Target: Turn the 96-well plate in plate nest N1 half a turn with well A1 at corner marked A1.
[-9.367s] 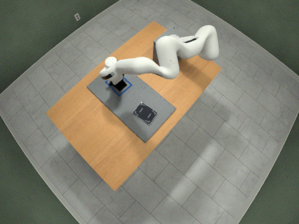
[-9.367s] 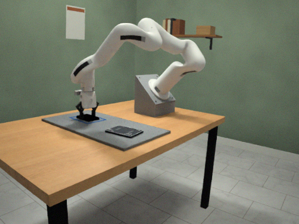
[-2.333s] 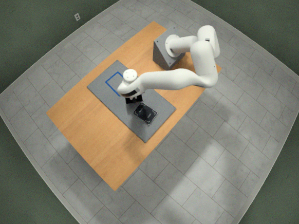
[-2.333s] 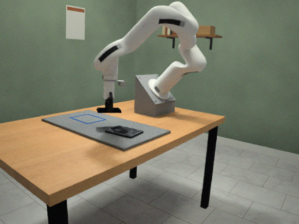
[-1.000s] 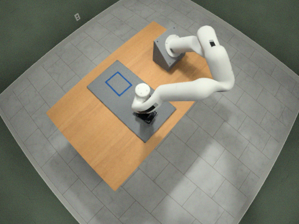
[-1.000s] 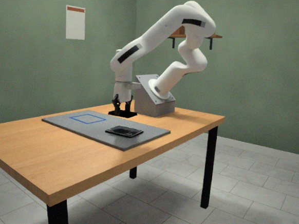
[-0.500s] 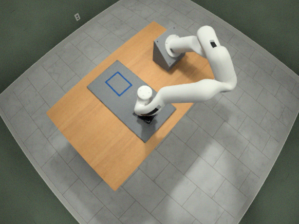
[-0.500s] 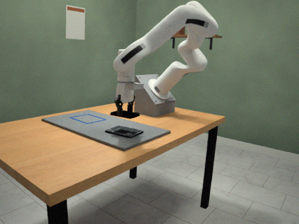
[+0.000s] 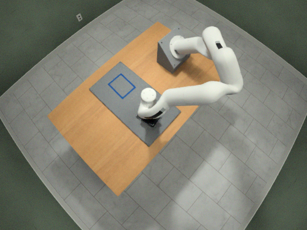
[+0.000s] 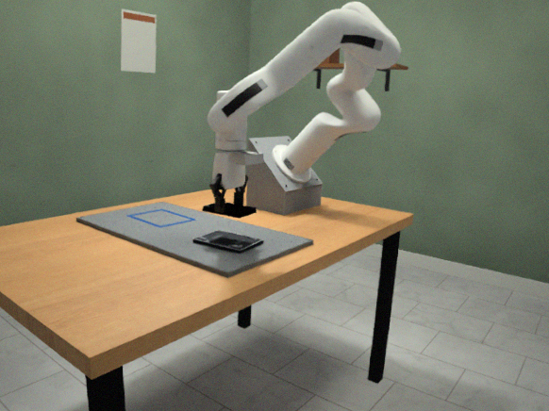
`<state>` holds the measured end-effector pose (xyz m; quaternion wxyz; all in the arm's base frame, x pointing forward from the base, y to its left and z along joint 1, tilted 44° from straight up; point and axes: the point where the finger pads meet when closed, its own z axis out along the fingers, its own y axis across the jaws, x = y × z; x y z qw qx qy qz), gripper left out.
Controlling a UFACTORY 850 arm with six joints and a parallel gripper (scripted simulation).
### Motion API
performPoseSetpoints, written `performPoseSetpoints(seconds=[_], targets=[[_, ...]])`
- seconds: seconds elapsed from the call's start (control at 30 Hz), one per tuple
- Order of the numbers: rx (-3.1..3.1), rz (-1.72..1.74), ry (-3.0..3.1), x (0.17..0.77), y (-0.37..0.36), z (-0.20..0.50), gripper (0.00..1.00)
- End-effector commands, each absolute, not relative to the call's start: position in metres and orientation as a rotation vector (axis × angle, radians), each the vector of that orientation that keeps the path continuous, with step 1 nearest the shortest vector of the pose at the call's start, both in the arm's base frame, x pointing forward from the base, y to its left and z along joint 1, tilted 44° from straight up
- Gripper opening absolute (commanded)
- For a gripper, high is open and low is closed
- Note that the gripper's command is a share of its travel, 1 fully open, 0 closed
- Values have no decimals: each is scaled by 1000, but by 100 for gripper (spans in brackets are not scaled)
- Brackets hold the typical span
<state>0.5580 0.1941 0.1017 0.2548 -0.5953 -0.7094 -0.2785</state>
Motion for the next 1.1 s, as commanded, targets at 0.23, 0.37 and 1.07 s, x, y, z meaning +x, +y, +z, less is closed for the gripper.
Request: performPoseSetpoints(seconds=[0.23, 0.37, 1.07], targets=[[-1617, -758, -1927, 559, 193, 102, 0], [-1617, -758, -1927, 559, 194, 101, 0], [-1617, -758, -1927, 558, 216, 78, 0]])
